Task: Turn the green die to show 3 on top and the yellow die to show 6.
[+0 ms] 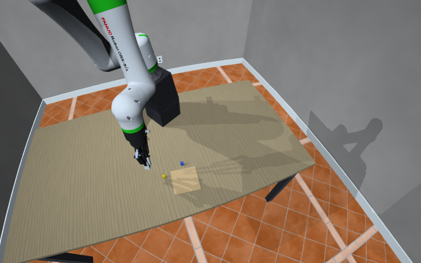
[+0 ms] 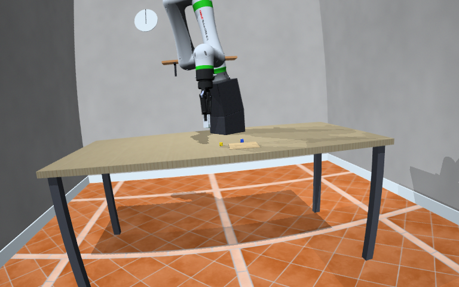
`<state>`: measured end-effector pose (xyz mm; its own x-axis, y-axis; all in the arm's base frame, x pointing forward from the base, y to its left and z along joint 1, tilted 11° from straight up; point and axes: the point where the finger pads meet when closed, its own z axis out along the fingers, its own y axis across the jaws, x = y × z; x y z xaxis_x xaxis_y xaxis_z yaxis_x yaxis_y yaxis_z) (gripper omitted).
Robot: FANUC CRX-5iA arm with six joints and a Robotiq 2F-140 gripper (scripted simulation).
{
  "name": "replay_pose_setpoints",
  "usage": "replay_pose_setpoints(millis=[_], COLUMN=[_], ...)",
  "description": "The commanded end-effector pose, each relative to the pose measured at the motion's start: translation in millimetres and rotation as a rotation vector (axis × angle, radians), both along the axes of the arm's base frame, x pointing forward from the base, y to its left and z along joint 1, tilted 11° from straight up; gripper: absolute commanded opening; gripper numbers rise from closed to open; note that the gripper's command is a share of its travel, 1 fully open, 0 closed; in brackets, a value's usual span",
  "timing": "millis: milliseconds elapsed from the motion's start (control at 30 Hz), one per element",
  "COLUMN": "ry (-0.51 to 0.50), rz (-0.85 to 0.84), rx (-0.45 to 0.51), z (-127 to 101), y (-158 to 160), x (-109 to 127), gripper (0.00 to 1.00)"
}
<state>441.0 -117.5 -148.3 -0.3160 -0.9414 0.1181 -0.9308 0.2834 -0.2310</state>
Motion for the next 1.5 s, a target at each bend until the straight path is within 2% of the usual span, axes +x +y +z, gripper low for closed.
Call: replay_pose_setpoints(millis=[0, 367, 400, 467, 500, 633, 667, 767, 833, 900, 1467], ry=[0.074, 0.074, 0.079, 0.100, 0.100, 0.123, 0.128, 0.129, 0.149, 0.153, 0.154], rz=[-0.007, -0.003, 0.020, 0.140, 0.140, 0.275, 0.306, 0.309, 0.429, 0.452, 0.456], rx=[0.025, 0.024, 0.021, 0.004, 0.004, -0.017, -0.022, -0.022, -0.041, -0.045, -0.046], z=[8, 8, 8, 4, 4, -1, -2, -3, -7, -8, -11], y=[1, 2, 9, 49, 49, 98, 109, 110, 156, 165, 166], x=[0, 1, 5, 23, 23, 39, 42, 42, 50, 51, 52], gripper=[0.07, 0.07, 0.07, 0.07, 0.07, 0.07, 0.07, 0.07, 0.07, 0.07, 0.07])
